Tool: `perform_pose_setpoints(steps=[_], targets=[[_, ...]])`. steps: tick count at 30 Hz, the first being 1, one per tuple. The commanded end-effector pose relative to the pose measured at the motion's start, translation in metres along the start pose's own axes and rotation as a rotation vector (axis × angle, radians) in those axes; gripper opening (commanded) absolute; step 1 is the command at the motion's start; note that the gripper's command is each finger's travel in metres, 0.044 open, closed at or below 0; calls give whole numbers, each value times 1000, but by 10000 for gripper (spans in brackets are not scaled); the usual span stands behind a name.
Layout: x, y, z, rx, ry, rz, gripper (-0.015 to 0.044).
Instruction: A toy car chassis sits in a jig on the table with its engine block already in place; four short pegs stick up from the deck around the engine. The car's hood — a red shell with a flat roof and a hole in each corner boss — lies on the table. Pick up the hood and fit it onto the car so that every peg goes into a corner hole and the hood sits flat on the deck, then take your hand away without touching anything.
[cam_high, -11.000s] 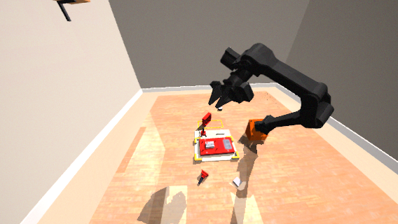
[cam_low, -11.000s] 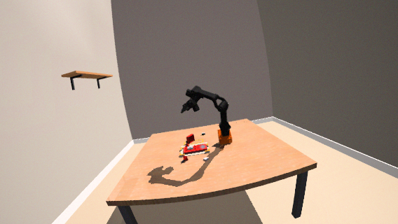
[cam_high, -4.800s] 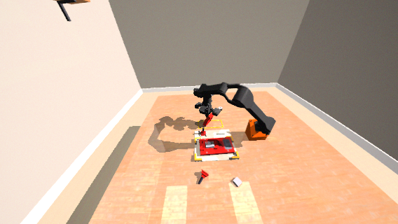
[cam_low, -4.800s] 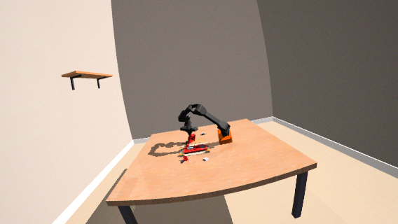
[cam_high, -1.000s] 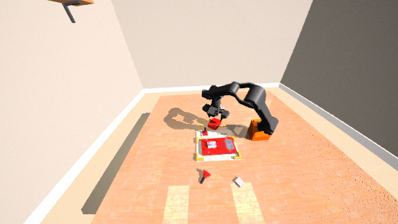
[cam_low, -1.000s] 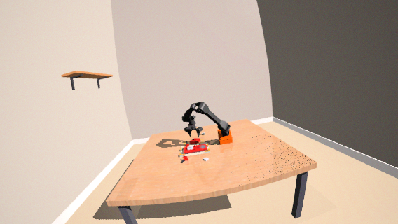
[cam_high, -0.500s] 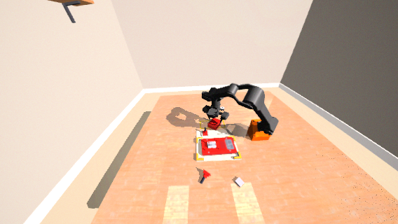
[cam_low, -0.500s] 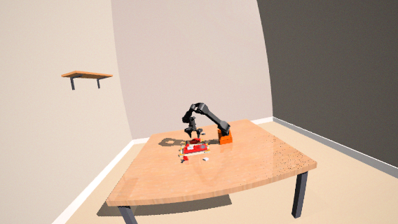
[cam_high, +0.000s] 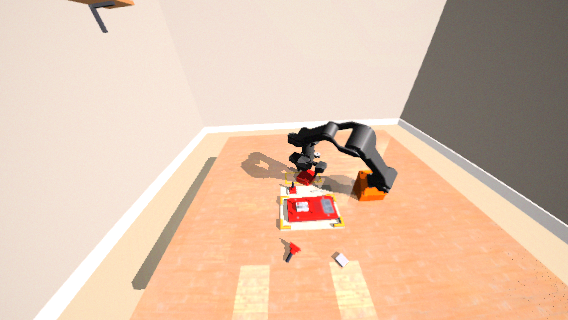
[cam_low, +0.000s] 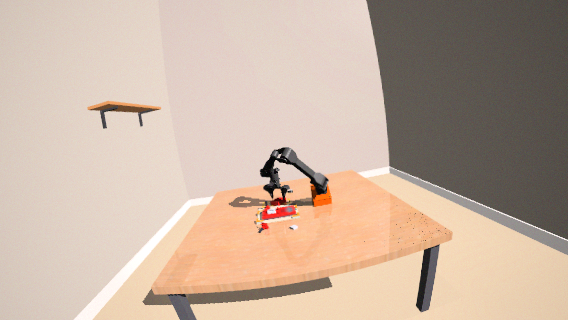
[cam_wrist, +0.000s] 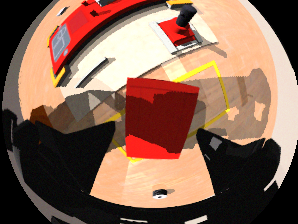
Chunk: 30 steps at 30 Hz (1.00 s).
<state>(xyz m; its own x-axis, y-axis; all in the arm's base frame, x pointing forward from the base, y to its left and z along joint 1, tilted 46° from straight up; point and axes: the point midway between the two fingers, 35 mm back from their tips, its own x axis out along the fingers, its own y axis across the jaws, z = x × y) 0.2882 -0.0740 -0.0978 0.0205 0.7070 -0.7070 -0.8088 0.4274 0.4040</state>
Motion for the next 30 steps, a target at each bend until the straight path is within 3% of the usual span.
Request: perform_pose_setpoints(steps=[1,30], targets=[[1,0,1,6,-4,-2,440],[16,0,1,6,-5,-1,440]])
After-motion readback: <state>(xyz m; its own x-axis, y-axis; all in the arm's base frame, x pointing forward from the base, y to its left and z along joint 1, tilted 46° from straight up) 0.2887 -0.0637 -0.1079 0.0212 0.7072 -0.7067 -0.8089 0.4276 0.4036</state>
